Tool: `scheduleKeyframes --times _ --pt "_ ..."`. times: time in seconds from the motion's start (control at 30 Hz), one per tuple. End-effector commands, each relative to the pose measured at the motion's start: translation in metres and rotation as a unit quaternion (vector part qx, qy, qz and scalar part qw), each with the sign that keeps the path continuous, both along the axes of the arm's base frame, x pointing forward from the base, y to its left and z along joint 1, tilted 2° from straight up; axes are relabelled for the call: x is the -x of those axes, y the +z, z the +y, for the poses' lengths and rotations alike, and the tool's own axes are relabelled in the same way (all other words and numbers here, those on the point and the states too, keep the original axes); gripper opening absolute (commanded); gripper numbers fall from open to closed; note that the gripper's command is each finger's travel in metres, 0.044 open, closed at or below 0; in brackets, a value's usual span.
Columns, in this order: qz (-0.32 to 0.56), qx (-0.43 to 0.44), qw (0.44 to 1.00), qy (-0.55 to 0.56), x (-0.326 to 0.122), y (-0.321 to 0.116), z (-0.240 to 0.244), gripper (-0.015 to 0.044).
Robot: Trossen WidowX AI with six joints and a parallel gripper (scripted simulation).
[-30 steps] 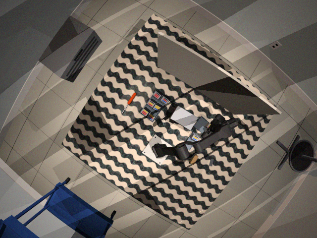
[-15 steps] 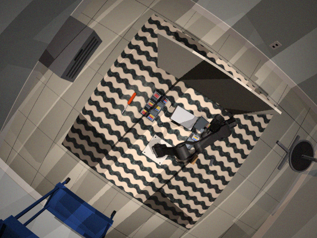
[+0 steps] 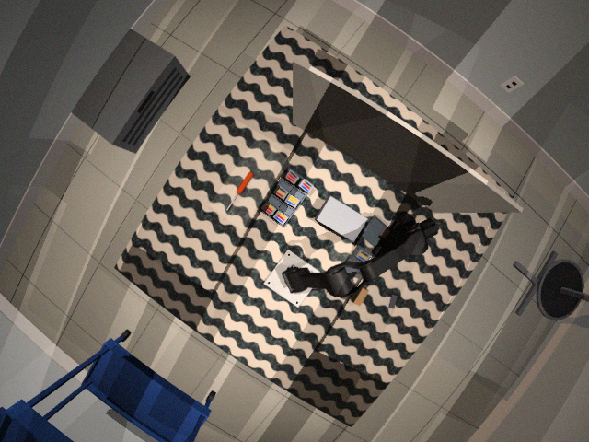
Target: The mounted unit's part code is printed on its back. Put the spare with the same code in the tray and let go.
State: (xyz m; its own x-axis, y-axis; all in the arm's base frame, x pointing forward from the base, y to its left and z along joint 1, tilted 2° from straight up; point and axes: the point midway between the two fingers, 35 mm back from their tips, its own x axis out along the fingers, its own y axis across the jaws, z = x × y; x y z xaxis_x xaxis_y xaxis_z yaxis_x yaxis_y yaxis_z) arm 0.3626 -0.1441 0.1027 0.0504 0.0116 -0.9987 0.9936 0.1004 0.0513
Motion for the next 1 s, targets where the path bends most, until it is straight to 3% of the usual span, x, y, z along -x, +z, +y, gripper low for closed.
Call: scheduleKeyframes --times 0.0,0.97 --pt "-0.001 0.001 1.0 -0.003 0.0 -0.003 0.0 0.0" --pt "0.001 0.0 1.0 -0.003 0.002 -0.023 0.001 0.0"
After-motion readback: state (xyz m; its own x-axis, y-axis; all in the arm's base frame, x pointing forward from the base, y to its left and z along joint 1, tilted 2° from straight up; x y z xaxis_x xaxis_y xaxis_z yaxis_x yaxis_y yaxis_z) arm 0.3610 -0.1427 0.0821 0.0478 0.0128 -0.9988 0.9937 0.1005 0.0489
